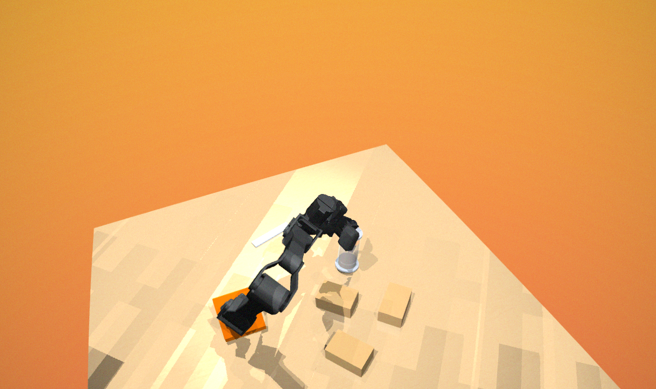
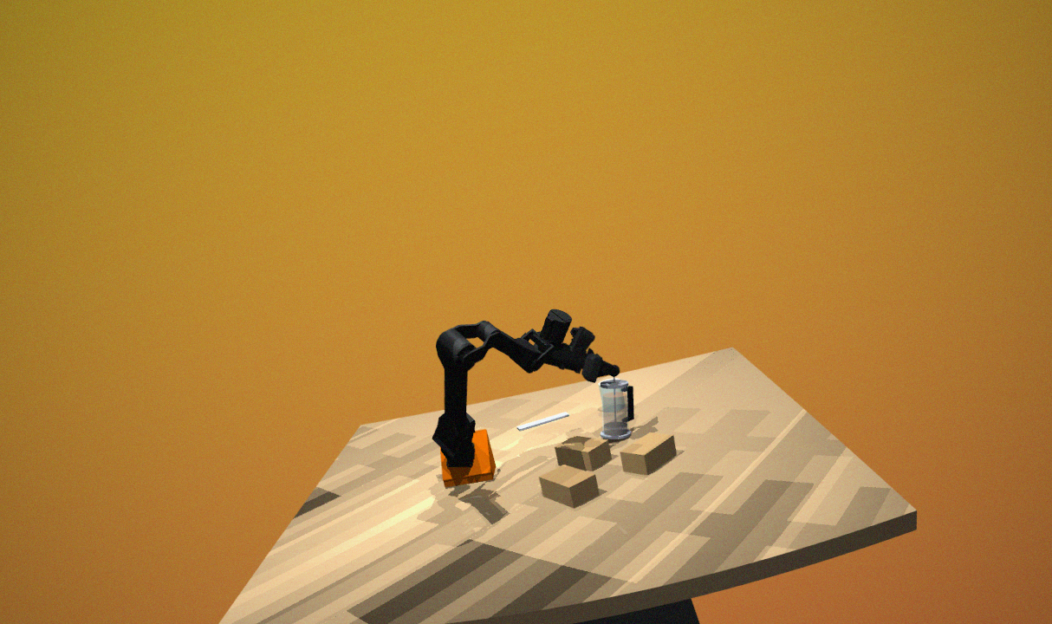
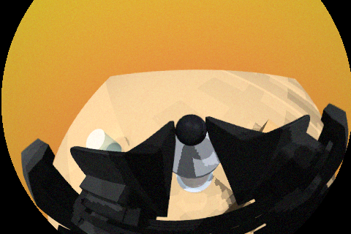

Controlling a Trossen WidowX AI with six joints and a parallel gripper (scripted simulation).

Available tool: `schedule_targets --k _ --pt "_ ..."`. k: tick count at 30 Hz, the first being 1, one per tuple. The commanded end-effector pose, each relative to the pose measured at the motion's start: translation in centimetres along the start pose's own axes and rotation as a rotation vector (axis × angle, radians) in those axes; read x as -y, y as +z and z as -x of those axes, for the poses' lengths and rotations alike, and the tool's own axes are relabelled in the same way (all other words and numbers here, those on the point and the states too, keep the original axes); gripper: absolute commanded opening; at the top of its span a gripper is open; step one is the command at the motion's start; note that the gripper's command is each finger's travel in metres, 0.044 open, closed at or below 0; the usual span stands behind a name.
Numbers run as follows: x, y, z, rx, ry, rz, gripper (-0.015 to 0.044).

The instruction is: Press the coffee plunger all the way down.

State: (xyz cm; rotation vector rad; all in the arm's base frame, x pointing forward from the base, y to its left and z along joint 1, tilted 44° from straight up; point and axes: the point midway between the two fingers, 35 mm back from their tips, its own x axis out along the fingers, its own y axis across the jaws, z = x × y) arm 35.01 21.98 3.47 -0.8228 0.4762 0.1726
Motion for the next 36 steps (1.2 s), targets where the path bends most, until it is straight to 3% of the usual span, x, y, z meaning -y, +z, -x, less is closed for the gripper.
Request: schedule_targets --k 1,15,27,32,36 --pt "0.0 -0.4 -0.2 -0.014 -0.002 0.007 0.0116" --pt "0.0 0.0 -0.1 -0.002 0.0 0.001 0.0116" --pt "0.0 0.0 -0.1 -0.002 0.0 0.001 0.0431" --pt "0.0 0.5 0.4 -0.004 0.0 0.001 0.044" --pt "0.1 3.2 3.3 -0.012 0.003 0.0 0.044"
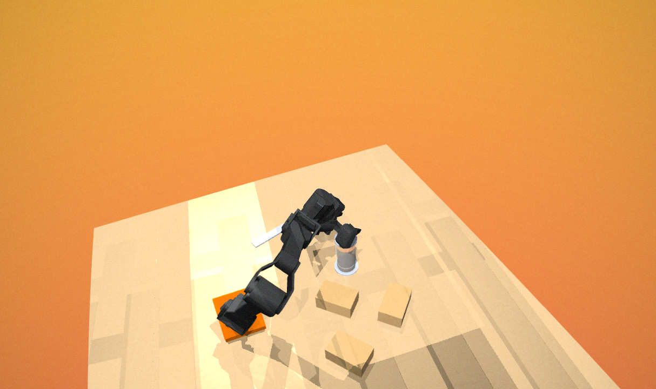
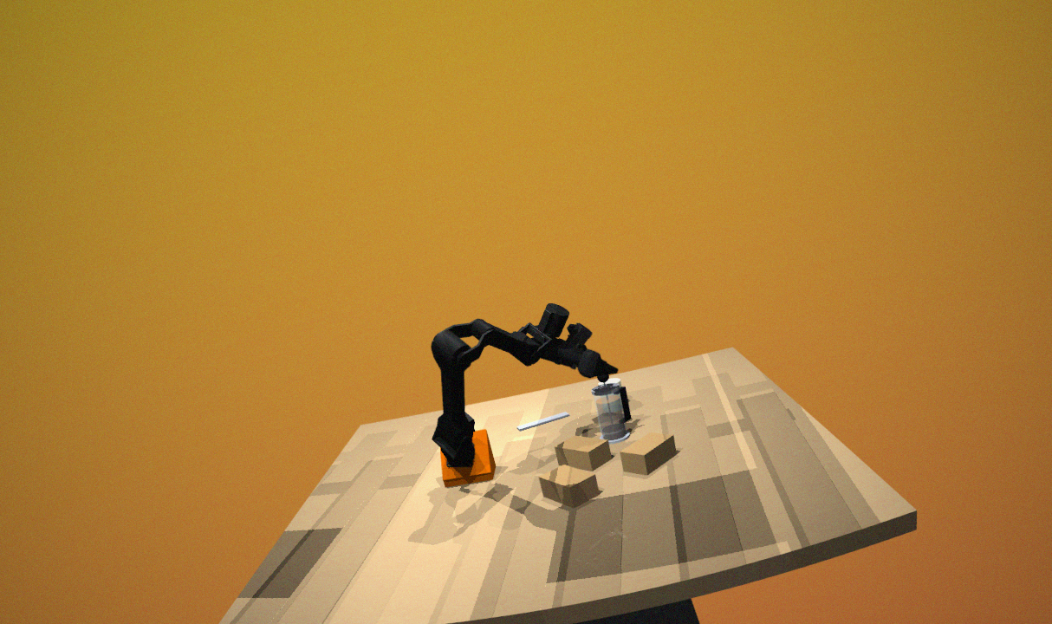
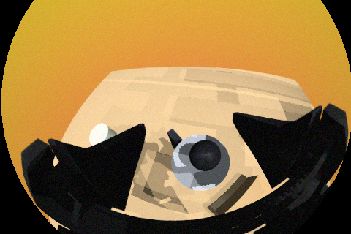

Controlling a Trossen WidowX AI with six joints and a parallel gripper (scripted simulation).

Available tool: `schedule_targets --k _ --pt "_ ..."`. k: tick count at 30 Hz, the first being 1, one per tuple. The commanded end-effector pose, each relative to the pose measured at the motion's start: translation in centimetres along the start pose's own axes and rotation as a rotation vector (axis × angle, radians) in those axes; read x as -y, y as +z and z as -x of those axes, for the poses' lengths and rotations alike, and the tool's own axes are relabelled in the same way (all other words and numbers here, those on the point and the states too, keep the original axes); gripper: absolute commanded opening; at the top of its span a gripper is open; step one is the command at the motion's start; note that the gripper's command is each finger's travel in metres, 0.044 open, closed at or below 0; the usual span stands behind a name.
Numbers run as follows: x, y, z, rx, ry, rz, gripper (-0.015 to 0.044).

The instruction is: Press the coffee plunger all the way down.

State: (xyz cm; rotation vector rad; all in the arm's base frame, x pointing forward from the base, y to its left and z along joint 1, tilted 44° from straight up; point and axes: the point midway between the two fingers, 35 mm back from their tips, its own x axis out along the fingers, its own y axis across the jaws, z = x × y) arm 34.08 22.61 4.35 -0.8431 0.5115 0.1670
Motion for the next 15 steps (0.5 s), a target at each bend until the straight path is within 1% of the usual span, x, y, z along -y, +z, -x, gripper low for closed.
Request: schedule_targets --k 1,3,4,15 --pt "0.5 3.3 3.3 0.021 -0.003 -0.016 0.044" --pt "0.9 4.5 5.2 0.02 -0.007 -0.014 0.044" --pt "1.0 4.5 5.5 0.02 -0.008 -0.013 0.044" --pt "0.9 4.4 5.4 0.02 -0.008 -0.013 0.044"
